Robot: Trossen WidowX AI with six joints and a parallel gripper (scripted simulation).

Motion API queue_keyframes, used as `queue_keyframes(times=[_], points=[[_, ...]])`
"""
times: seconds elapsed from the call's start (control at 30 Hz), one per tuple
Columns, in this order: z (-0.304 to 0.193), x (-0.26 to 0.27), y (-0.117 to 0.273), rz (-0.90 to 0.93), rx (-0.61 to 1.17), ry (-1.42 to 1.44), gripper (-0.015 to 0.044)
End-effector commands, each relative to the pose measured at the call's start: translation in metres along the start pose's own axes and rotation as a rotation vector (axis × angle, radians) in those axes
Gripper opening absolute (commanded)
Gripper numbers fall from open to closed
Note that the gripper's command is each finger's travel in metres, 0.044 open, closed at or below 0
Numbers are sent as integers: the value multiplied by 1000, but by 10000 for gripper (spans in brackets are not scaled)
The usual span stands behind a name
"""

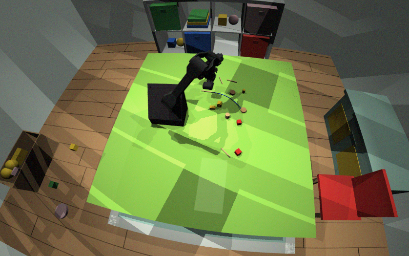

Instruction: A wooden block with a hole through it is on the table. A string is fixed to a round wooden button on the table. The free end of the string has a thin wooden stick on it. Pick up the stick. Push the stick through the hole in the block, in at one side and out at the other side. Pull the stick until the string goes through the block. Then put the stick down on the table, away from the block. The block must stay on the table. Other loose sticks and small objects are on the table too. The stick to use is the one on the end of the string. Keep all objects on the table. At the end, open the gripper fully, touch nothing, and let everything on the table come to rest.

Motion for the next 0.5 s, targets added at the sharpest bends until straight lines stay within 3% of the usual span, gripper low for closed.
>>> queue_keyframes(times=[0.0,0.47], points=[[0,0,0,0,-5,6,122],[0,0,-4,-1,-5,6,122]])
Point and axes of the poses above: the point midway between the two fingers, 35 mm back from their tips, its own y axis back along the fingers, its own x axis across the jaws, z = x × y, the point moved 10 cm from there along y, back along the fingers, and after that the axes turned 4 degrees about -y, right-handed, at the moved point
